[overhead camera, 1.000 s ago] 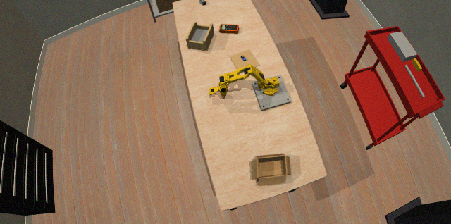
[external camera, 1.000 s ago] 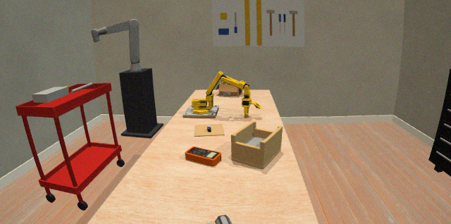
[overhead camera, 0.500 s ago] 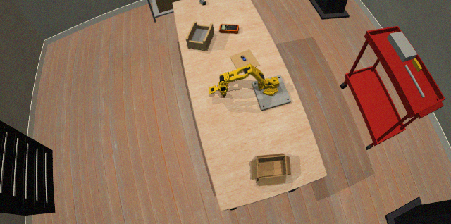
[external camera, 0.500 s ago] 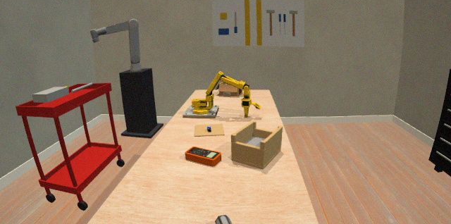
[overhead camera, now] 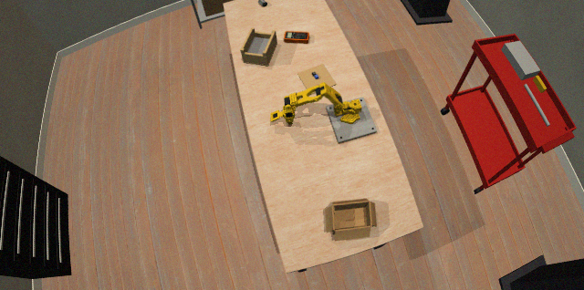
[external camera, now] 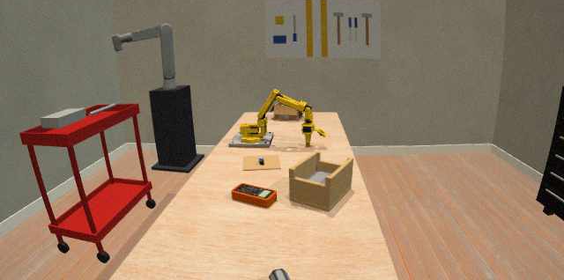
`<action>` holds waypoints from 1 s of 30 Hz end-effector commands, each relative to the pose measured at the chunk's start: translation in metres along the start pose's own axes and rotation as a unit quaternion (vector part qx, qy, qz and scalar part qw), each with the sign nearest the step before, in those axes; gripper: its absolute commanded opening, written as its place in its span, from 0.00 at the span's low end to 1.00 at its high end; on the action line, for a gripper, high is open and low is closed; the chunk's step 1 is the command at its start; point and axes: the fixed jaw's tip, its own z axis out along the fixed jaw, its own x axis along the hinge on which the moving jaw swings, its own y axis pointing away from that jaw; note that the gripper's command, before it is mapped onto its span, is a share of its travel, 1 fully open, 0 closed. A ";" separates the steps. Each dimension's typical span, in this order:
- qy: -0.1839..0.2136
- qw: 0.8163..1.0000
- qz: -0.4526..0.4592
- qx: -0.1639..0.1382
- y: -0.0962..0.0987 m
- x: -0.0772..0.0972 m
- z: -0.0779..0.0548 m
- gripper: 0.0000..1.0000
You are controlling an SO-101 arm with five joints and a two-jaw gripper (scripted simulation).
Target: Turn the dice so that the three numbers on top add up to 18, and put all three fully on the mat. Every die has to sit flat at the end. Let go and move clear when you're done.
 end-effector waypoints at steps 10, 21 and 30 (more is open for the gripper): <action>0.013 1.000 -0.001 0.000 -0.002 0.005 0.006 0.01; 0.013 1.000 -0.001 0.000 -0.002 0.005 0.004 0.00; 0.013 1.000 -0.001 0.000 0.000 0.003 -0.016 0.00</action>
